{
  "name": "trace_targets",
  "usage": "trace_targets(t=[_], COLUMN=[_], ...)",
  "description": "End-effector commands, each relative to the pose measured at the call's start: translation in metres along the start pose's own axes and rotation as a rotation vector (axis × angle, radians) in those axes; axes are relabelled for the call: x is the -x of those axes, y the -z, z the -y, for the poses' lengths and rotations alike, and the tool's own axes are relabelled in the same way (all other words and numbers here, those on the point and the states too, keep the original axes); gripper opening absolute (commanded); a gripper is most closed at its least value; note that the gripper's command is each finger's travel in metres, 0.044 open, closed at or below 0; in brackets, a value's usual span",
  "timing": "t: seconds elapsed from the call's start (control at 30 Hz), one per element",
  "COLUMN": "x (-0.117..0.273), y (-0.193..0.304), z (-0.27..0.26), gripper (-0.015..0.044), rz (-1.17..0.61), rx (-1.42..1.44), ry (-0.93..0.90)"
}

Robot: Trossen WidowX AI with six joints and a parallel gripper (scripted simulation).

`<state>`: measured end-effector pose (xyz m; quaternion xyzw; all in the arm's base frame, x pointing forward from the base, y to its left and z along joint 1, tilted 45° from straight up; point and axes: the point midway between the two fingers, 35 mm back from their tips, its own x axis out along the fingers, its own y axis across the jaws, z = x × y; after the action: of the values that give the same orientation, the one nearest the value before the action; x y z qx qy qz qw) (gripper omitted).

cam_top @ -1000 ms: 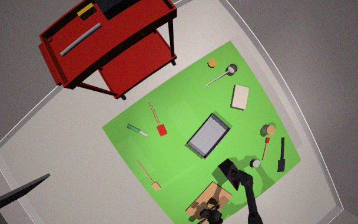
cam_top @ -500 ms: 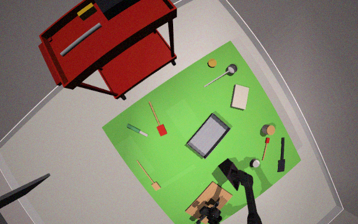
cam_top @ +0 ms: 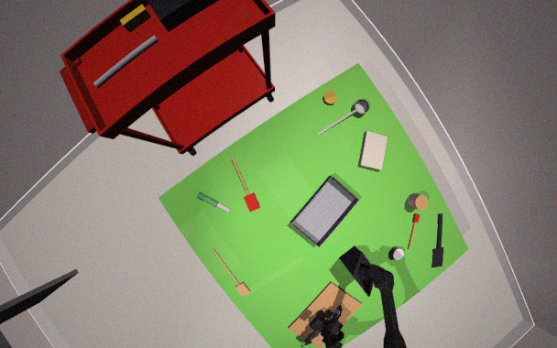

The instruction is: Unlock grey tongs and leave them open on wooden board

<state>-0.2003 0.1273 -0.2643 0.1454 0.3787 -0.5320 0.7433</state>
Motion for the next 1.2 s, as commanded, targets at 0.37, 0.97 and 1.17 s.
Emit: trace_targets(t=[0.37, 0.97, 1.17], x=[-0.003, -0.002, 0.009], y=[-0.001, 0.0, 0.004], z=[0.0, -0.001, -0.012], gripper=[0.0086, 0.044, 0.044], rz=[0.002, 0.001, -0.006], rx=[-0.001, -0.052, -0.567], ry=[0.0, 0.0, 0.001])
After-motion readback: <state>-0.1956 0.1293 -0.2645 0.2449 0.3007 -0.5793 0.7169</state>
